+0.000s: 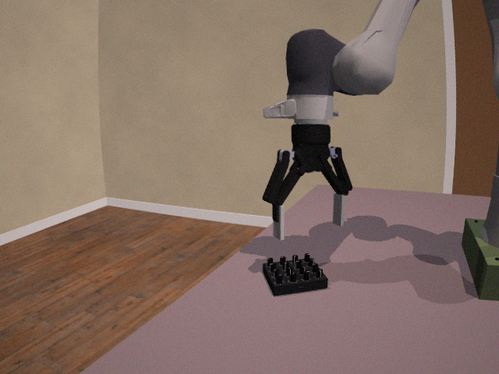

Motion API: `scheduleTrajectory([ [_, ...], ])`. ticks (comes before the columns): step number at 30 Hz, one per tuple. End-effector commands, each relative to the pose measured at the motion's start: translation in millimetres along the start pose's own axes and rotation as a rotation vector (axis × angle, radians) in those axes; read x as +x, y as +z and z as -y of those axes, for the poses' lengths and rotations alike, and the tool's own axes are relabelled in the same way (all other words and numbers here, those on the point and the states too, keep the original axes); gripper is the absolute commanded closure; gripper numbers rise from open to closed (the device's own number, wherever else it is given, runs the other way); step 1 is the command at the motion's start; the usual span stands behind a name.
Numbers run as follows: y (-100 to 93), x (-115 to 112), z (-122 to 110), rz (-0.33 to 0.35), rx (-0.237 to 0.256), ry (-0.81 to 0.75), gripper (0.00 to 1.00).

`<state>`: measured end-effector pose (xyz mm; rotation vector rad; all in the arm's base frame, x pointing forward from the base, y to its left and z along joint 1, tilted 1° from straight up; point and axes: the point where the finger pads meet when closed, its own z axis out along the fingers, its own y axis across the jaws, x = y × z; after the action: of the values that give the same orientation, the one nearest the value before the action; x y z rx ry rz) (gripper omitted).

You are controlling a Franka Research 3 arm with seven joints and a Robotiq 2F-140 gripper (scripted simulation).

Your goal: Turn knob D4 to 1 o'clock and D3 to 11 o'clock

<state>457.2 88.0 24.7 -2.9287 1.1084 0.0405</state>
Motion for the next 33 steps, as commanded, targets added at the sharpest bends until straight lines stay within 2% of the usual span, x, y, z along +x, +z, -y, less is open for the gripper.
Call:
scheduleTrajectory([
  [1, -0.7, 1, 1, -0.008, -0.013, 0.156, 0.0],
  [33, -3.6, 10, 12, -0.011, -0.011, 0.639, 0.0],
])
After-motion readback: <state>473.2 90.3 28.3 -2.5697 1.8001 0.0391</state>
